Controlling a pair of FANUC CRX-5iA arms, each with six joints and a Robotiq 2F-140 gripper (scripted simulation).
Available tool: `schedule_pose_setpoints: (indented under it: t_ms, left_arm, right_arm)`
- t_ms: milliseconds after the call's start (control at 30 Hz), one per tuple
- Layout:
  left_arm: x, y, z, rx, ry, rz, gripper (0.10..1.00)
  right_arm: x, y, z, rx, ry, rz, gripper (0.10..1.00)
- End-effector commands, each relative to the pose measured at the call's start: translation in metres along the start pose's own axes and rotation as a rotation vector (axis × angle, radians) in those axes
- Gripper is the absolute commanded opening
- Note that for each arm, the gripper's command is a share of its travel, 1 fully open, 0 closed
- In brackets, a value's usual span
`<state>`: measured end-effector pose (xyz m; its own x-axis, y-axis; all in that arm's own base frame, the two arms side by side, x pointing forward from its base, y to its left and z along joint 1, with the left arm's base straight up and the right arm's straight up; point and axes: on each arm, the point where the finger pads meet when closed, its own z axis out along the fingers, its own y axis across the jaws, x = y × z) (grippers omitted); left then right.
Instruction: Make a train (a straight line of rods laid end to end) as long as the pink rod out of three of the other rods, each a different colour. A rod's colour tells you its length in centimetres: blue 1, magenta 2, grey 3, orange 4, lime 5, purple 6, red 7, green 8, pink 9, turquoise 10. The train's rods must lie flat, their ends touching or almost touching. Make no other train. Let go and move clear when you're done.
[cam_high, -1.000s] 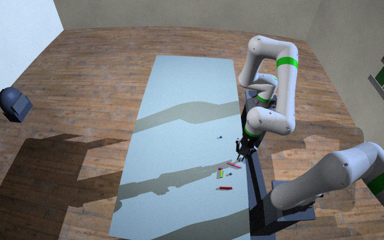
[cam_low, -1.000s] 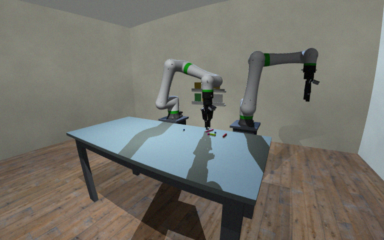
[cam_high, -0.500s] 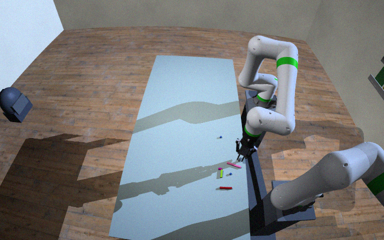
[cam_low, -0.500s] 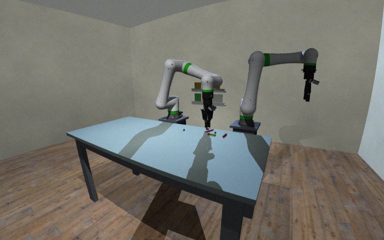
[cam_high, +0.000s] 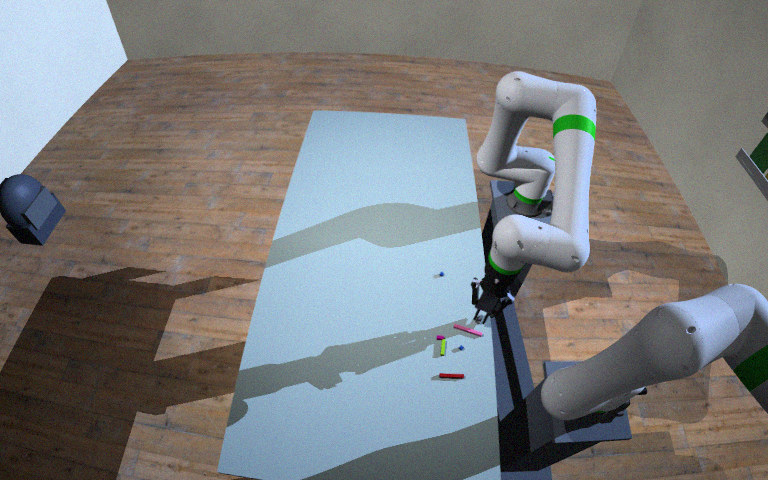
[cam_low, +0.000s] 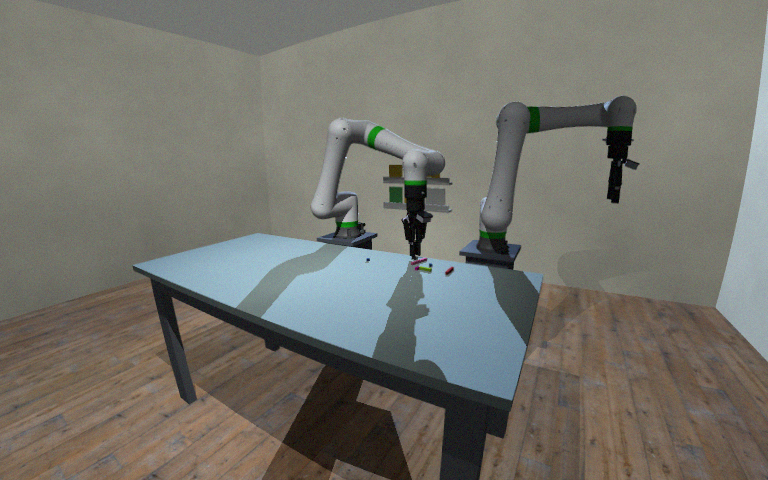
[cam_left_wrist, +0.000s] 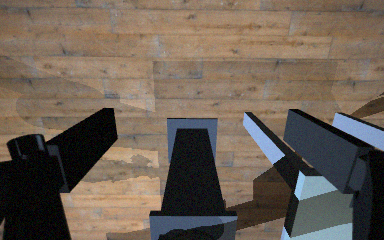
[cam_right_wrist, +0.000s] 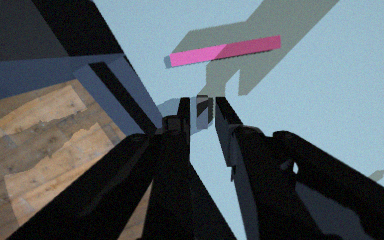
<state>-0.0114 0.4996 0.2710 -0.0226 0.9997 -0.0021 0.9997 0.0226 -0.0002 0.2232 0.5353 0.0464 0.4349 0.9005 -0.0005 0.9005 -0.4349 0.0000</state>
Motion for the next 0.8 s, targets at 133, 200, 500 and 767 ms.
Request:
schedule_pose_setpoints:
  t_ms: [133, 200, 500, 767]
  left_arm:
    - [0.0003, 0.0002, -0.001, 0.0, 0.002, 0.0, 1.0]
    - [0.0003, 0.0002, -0.001, 0.0, 0.002, 0.0, 1.0]
    - [0.0003, 0.0002, -0.001, 0.0, 0.002, 0.0, 1.0]
    - [0.0003, 0.0002, -0.001, 0.0, 0.002, 0.0, 1.0]
  right_arm:
    - [0.0006, 0.0, 0.004, 0.0, 0.002, 0.0, 0.231]
    - [0.0006, 0.0, 0.0057, 0.0, 0.002, 0.0, 0.231]
    - [0.0006, 0.0, 0.0095, 0.0, 0.002, 0.0, 0.231]
    - [0.0006, 0.0, 0.0095, 0.0, 0.002, 0.0, 0.231]
